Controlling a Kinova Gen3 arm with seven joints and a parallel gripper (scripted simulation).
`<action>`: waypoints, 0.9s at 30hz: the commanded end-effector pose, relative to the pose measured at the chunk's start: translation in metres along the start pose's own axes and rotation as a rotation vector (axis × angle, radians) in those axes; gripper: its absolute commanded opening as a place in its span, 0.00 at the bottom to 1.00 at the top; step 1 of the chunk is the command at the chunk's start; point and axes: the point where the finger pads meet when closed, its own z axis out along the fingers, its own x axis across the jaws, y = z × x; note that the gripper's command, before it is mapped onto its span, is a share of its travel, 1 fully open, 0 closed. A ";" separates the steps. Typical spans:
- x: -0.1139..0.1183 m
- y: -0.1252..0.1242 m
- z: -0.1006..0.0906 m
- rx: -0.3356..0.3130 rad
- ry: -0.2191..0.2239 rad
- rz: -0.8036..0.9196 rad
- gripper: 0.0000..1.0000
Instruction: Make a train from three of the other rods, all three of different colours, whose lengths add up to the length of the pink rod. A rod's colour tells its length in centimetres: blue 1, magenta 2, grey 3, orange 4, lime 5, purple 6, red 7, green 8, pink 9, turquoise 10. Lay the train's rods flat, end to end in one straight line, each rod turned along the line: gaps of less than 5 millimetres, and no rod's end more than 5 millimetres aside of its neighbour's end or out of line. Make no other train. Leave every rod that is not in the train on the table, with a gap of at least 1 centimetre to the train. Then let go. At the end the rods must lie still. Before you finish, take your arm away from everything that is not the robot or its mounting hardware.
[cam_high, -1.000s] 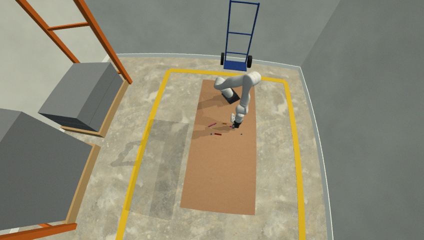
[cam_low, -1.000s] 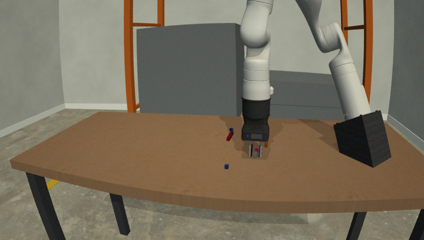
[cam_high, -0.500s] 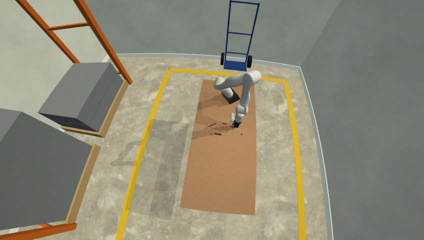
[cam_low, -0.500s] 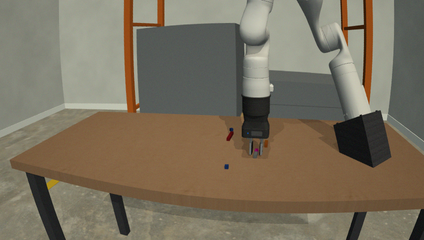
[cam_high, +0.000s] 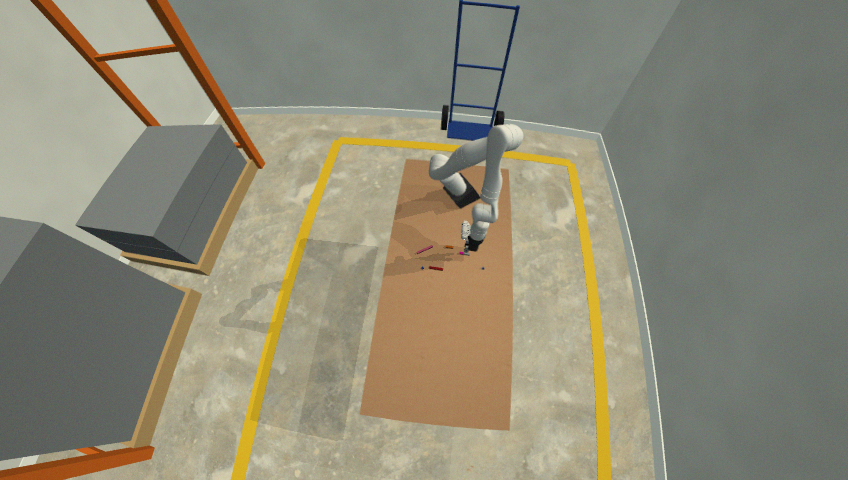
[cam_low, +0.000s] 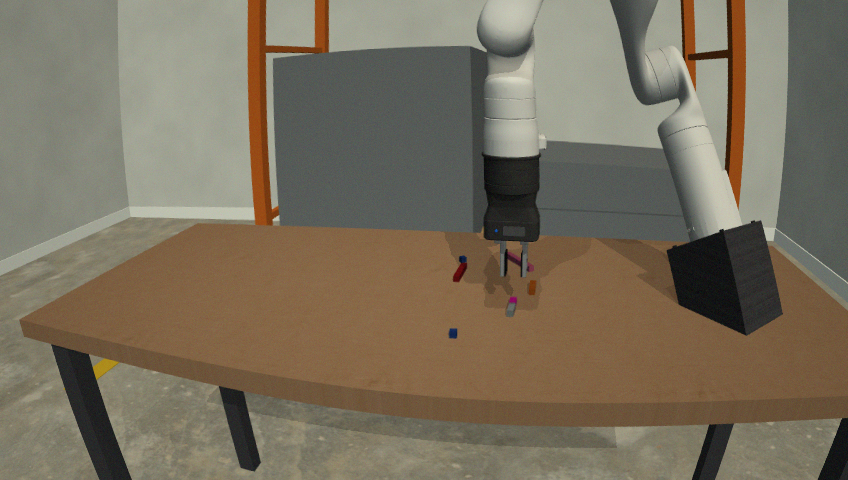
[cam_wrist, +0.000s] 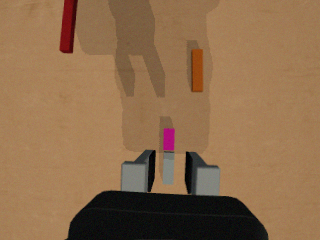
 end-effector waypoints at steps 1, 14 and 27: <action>0.000 0.010 -0.015 -0.016 -0.016 -0.021 0.54; 0.000 0.010 -0.035 -0.016 -0.016 -0.021 0.54; 0.000 0.010 -0.035 -0.016 -0.016 -0.021 1.00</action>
